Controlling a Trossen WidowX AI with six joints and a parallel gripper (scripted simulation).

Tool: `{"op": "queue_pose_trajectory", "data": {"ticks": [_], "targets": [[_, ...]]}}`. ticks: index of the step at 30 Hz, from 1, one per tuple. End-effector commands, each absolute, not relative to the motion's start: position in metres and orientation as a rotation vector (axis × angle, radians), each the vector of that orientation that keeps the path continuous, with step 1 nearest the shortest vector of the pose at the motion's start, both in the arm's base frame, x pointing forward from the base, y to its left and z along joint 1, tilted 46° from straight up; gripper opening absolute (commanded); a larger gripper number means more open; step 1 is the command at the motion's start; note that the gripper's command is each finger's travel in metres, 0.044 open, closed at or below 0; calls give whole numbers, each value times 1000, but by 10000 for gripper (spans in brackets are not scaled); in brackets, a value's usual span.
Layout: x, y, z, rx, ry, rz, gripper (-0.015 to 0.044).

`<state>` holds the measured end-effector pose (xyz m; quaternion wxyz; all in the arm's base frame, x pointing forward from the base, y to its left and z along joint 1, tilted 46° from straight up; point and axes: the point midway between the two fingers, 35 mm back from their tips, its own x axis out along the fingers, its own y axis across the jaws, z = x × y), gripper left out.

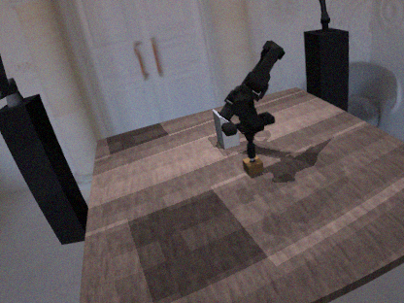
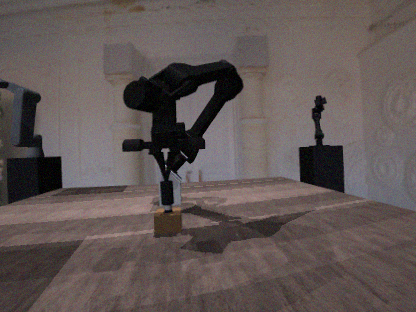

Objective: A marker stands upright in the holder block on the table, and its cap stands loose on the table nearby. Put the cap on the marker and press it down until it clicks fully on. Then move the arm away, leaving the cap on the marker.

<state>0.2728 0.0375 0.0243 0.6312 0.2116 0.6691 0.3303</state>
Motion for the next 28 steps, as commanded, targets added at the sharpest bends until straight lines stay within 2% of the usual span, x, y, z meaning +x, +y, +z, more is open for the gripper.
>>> {"op": "queue_pose_trajectory", "data": {"ticks": [1,6,11,28], "targets": [[279,22,38,477,1528,754,0],[284,-24,84,478,1531,754,0],[284,-25,86,479,1531,754,0],[284,-25,86,479,1531,754,440]]}}
